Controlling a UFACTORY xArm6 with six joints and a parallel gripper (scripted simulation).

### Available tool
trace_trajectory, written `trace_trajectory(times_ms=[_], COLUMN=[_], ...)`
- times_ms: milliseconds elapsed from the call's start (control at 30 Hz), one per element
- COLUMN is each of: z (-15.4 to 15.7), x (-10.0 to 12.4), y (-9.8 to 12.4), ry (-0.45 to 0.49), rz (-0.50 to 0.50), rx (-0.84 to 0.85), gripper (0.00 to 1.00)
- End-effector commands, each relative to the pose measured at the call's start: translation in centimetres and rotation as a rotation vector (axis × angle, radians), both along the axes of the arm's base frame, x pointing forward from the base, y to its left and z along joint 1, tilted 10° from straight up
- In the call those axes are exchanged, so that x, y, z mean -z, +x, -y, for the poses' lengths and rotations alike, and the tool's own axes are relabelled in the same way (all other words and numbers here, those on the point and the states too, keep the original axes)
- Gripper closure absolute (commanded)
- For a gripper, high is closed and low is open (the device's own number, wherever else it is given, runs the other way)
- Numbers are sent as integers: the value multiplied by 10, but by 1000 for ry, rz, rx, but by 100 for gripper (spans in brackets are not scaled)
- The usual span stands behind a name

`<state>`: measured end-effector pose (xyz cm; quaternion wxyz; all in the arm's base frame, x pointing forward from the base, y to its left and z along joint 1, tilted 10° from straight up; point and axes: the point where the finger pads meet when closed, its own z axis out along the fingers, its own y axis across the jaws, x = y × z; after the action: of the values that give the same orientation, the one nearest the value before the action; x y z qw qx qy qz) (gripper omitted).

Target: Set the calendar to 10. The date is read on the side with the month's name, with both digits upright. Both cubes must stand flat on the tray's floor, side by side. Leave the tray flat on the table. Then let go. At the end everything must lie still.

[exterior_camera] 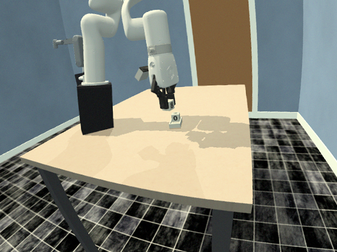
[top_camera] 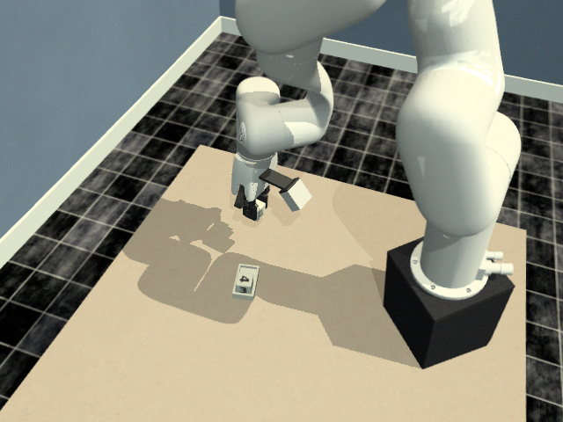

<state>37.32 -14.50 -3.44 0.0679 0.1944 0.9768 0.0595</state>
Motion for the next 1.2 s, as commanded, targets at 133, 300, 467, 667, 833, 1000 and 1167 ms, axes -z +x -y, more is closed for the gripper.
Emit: trace_trajectory(times_ms=[133,300,467,667,833,1000,1167], z=[0,-5,-21,-33,-44,-57,-65], x=[-2,-3,-6,-9,-10,-13,-14], y=[1,1,2,1,1,-1,-2], ry=[-2,7,36,58,78,104,118], rz=[-10,-15,-33,-45,-57,-72,-80], rx=[1,60,252,394,526,695,787], gripper=[71,71,71,71,71,71,71])
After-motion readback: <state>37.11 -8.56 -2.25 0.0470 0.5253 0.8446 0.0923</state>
